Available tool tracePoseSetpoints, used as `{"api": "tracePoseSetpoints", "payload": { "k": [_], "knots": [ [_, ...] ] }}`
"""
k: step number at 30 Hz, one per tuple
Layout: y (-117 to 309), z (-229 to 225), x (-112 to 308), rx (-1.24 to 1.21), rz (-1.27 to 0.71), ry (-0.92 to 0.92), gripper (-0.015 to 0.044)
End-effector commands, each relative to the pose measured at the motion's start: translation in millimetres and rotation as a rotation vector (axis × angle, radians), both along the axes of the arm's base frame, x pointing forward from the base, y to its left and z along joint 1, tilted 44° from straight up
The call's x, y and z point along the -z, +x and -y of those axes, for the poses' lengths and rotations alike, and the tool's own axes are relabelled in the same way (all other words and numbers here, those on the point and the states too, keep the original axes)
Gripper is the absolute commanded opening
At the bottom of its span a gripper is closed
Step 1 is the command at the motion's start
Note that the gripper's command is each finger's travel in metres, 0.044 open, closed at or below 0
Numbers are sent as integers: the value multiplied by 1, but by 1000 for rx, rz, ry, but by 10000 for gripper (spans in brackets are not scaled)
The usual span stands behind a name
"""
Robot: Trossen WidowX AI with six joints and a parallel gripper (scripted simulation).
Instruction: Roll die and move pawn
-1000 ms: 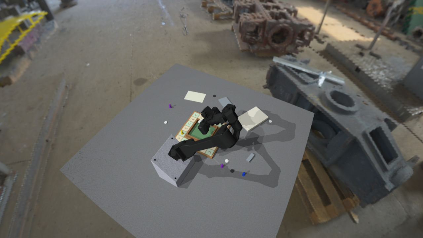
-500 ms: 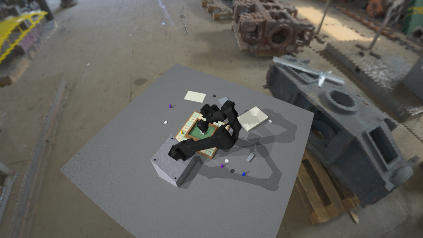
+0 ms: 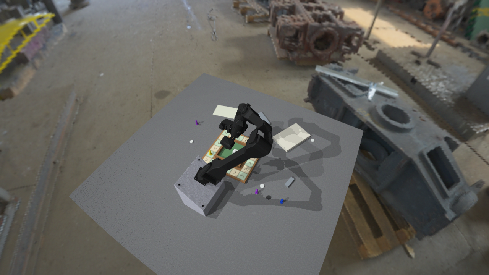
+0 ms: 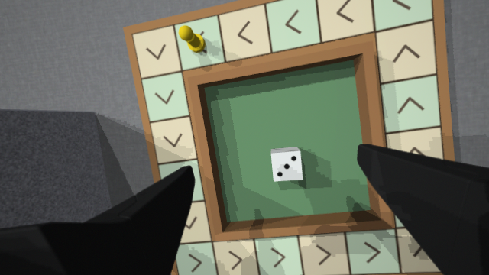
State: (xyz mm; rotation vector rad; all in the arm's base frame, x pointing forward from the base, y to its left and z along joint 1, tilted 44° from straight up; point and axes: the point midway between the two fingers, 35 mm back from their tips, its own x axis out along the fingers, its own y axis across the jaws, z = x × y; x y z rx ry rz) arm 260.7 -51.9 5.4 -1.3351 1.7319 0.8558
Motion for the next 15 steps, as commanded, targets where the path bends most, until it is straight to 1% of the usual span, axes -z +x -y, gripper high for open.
{"api": "tracePoseSetpoints", "payload": {
  "k": [1,4,5,6,9,15],
  "knots": [
    [8,0,3,-50,25,-282,440],
    [8,0,3,-50,25,-282,440],
    [3,-1,5,-38,-1,-184,440],
    [3,-1,5,-38,-1,-184,440],
    [1,-7,12,58,62,-204,361],
    [-8,-29,39,452,326,-282,204]
  ]
}}
